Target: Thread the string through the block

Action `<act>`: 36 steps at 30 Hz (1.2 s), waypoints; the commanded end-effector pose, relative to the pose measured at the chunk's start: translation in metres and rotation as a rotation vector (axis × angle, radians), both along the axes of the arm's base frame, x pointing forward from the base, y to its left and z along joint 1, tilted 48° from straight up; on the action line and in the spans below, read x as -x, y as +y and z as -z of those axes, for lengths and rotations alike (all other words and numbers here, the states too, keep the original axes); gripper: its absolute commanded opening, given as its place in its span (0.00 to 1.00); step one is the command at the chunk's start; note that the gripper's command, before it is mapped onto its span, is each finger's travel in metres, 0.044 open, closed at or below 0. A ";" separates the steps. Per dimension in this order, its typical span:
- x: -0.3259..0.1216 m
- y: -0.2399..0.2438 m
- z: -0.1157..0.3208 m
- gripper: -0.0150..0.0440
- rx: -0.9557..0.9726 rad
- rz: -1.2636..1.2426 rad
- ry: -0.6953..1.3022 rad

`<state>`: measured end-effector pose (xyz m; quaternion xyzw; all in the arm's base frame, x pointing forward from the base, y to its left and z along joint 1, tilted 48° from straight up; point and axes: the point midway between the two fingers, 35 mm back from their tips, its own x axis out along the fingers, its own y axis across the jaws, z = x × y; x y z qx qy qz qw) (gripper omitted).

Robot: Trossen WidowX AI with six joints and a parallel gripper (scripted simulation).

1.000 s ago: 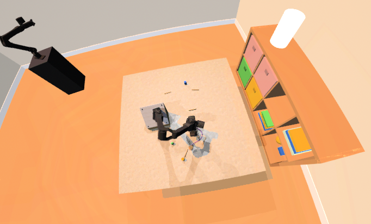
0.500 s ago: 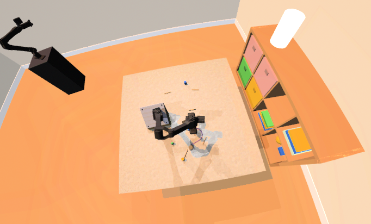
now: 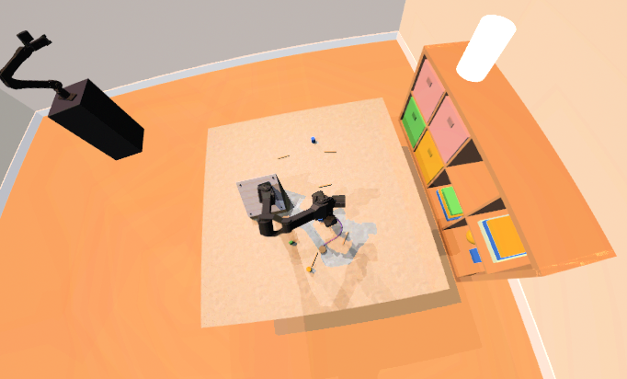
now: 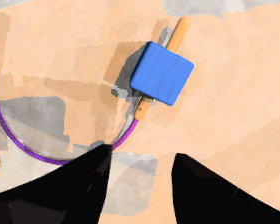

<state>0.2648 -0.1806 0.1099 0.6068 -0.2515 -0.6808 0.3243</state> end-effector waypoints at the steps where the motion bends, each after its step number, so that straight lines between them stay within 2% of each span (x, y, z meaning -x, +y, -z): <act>1: 0.012 0.002 0.003 0.47 -0.032 -0.345 0.396; 8: 0.023 0.005 0.004 0.47 -0.072 -0.793 0.878; 36: 0.050 0.008 0.006 0.47 -0.151 -1.712 1.925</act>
